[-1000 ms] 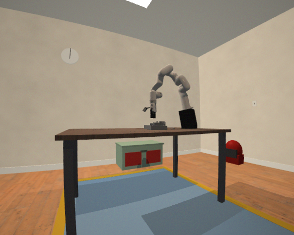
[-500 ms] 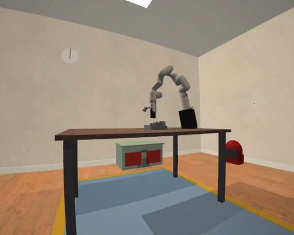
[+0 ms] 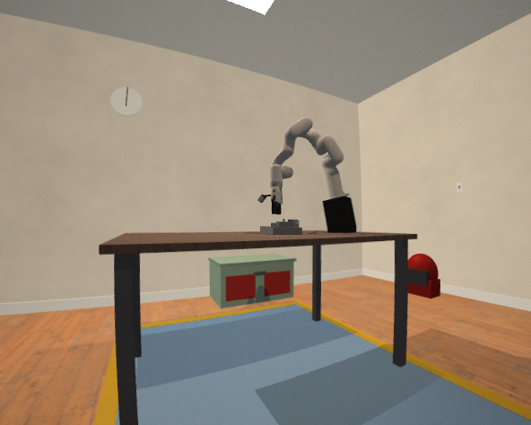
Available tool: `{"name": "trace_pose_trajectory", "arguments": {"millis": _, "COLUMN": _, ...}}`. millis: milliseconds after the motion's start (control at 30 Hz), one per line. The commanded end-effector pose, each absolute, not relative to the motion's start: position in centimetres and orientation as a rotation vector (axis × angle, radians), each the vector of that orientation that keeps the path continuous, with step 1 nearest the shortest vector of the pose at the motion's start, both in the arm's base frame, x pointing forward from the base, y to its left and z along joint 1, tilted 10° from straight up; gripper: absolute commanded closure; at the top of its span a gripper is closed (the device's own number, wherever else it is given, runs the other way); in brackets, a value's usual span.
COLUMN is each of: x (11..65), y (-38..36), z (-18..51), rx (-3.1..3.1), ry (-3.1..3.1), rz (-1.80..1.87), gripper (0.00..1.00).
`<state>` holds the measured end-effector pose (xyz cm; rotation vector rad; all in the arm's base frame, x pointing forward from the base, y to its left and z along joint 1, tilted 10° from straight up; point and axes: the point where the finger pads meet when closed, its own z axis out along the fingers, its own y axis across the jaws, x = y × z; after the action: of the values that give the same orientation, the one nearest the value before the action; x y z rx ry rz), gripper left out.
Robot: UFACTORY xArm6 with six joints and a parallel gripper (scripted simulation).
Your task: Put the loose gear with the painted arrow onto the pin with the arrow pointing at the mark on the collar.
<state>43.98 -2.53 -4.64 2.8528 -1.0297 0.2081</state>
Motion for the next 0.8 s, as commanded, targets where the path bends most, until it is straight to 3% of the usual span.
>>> {"name": "trace_pose_trajectory", "arguments": {"millis": 0, "x": 44.2, "y": -2.6, "z": -4.8, "rx": 2.854, "ry": -1.030, "rz": 0.213, "gripper": 0.07}}
{"name": "trace_pose_trajectory", "arguments": {"millis": 767, "x": 44.4, "y": -2.9, "z": -6.8, "rx": 2.854, "ry": -1.030, "rz": 0.213, "gripper": 0.07}}
